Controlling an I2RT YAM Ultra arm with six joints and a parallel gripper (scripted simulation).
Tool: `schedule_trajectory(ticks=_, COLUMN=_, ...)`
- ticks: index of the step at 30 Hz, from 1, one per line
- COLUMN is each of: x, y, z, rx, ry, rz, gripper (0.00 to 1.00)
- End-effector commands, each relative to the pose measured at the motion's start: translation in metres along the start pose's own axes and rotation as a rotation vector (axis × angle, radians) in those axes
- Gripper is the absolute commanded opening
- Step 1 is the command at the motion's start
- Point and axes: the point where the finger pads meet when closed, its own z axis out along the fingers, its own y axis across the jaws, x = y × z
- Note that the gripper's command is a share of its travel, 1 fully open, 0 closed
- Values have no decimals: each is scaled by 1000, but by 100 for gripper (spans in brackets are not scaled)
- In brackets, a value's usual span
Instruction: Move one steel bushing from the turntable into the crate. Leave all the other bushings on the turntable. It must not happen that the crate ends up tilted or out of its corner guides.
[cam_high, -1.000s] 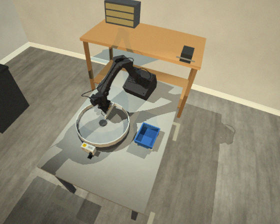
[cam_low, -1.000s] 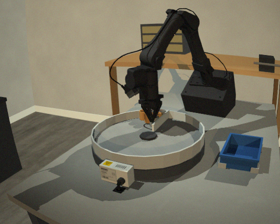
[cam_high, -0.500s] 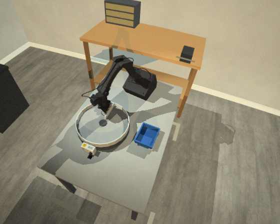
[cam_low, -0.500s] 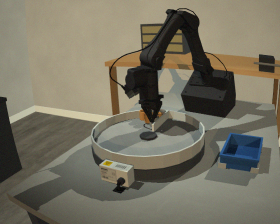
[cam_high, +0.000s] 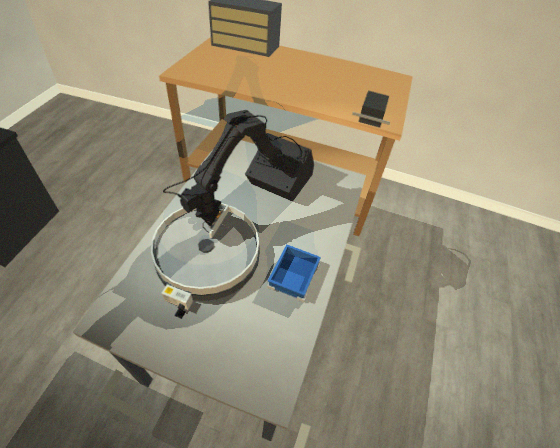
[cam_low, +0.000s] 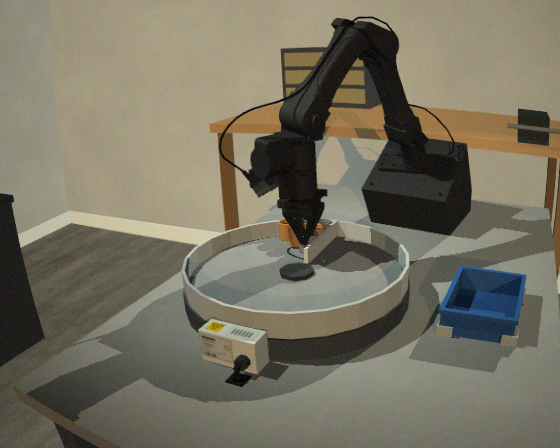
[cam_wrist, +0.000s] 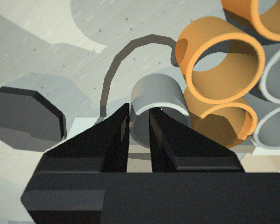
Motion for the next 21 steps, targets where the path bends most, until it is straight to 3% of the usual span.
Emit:
schedule_trajectory(ticks=1, x=-4, y=6, z=-3, rx=-22, ry=-24, rz=0, gripper=15)
schedule_trajectory(ticks=6, x=-4, y=6, z=-3, rx=-22, ry=-24, rz=0, gripper=15)
schedule_trajectory(ticks=7, x=-4, y=6, z=-3, rx=-22, ry=-24, rz=0, gripper=0)
schedule_trajectory(ticks=9, x=-3, y=0, z=-4, rx=2, ry=-16, rz=4, gripper=0)
schedule_trajectory(ticks=21, x=-3, y=0, z=-4, rx=2, ry=-16, rz=4, gripper=0)
